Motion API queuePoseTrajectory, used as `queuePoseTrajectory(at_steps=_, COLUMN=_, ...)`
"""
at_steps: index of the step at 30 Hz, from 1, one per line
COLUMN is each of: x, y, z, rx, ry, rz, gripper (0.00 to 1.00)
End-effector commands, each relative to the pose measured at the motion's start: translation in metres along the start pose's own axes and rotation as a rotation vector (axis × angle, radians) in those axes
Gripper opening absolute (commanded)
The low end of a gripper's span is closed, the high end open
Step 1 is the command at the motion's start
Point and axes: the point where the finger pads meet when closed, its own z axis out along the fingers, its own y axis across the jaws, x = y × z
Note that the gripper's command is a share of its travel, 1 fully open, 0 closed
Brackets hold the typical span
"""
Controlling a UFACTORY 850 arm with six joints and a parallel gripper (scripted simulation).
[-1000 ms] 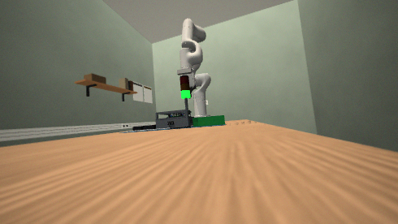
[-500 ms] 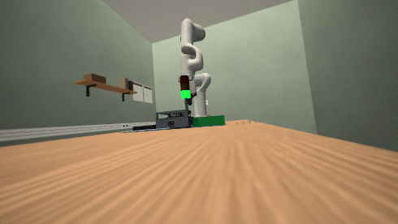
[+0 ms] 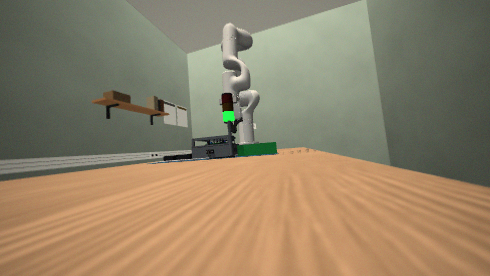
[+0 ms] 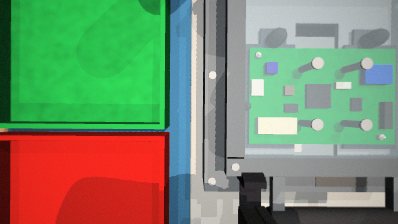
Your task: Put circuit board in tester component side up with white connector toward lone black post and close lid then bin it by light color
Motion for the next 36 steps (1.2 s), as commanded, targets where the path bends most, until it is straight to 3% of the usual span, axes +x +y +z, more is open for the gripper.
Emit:
queuePoseTrajectory(at_steps=1, x=0.001, y=0.000, z=0.000, rx=0.000, ry=0.001, rz=0.000, gripper=0.00)
queuePoseTrajectory(at_steps=18, x=0.001, y=0.000, z=0.024, rx=0.000, ry=0.001, rz=0.000, gripper=0.00)
queuePoseTrajectory(at_steps=36, x=0.001, y=0.000, z=0.027, rx=0.000, ry=0.001, rz=0.000, gripper=0.00)
